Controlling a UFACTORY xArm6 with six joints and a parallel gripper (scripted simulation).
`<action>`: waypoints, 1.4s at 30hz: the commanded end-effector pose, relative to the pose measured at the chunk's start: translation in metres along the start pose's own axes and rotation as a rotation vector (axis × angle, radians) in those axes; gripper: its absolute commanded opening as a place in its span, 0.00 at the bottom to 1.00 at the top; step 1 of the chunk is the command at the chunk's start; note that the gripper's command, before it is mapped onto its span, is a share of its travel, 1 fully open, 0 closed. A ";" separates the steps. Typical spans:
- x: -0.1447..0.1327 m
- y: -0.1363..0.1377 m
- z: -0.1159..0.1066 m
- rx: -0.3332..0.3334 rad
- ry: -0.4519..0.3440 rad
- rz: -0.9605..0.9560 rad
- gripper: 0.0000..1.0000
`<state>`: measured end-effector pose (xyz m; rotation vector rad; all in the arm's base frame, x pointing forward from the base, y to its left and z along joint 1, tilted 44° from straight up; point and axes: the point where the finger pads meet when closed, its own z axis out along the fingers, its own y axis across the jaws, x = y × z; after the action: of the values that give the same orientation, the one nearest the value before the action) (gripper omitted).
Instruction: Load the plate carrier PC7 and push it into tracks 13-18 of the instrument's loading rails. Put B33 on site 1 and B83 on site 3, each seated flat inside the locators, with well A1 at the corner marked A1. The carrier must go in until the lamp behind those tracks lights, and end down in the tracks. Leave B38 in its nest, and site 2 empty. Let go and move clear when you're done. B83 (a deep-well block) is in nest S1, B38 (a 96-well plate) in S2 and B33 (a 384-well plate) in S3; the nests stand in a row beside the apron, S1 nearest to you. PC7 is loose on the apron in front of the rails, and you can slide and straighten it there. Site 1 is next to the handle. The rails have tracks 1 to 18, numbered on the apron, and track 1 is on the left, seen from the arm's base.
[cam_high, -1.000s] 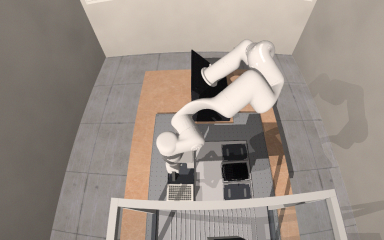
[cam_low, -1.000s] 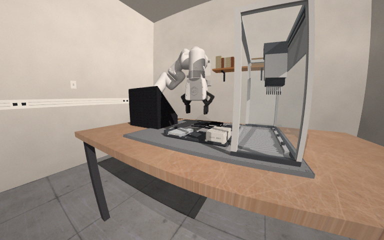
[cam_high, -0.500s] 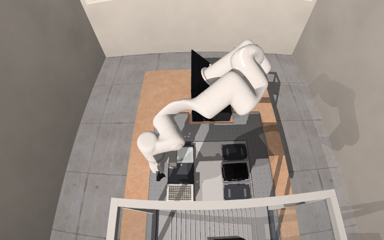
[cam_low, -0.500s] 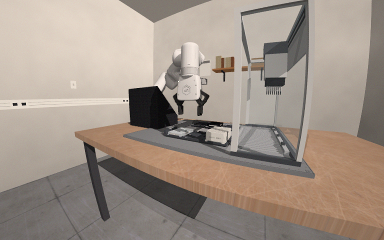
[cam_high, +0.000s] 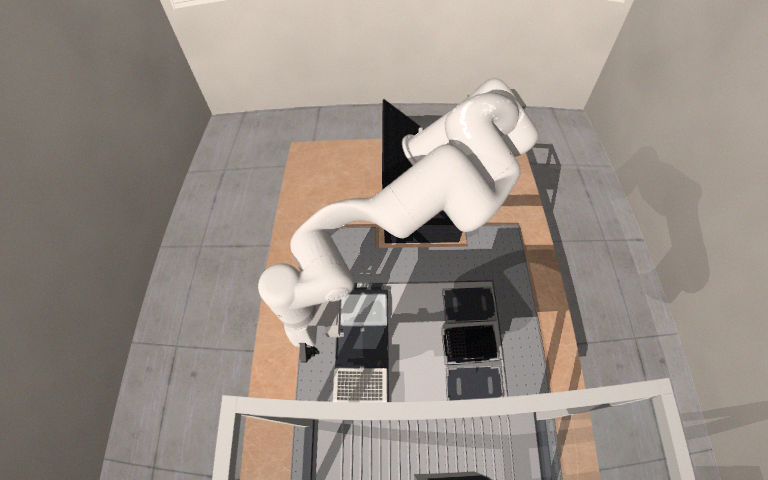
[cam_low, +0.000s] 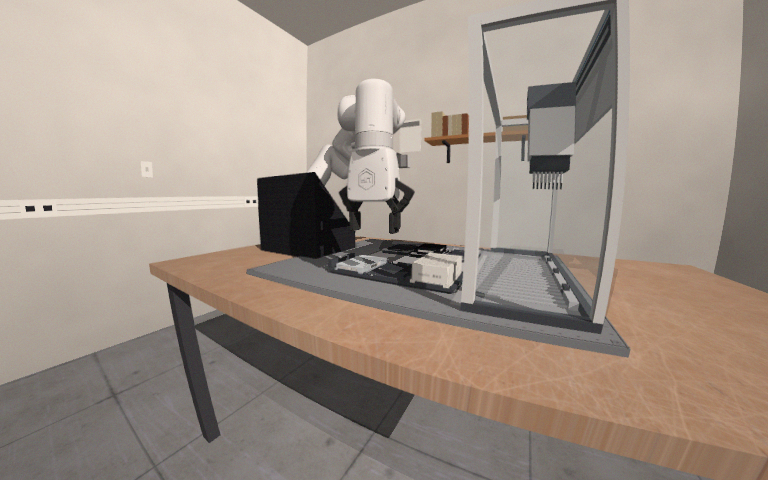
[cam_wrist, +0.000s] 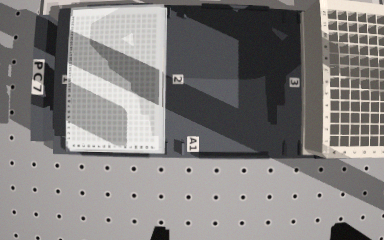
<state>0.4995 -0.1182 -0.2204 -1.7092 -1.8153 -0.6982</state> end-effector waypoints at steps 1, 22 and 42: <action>-0.001 0.001 -0.002 -0.004 -0.002 -0.001 1.00; -0.001 0.001 0.023 -0.004 -0.002 -0.001 1.00; -0.001 0.002 0.053 -0.004 -0.002 -0.001 1.00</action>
<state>0.4973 -0.0843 -0.2557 -1.7090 -1.8144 -0.6979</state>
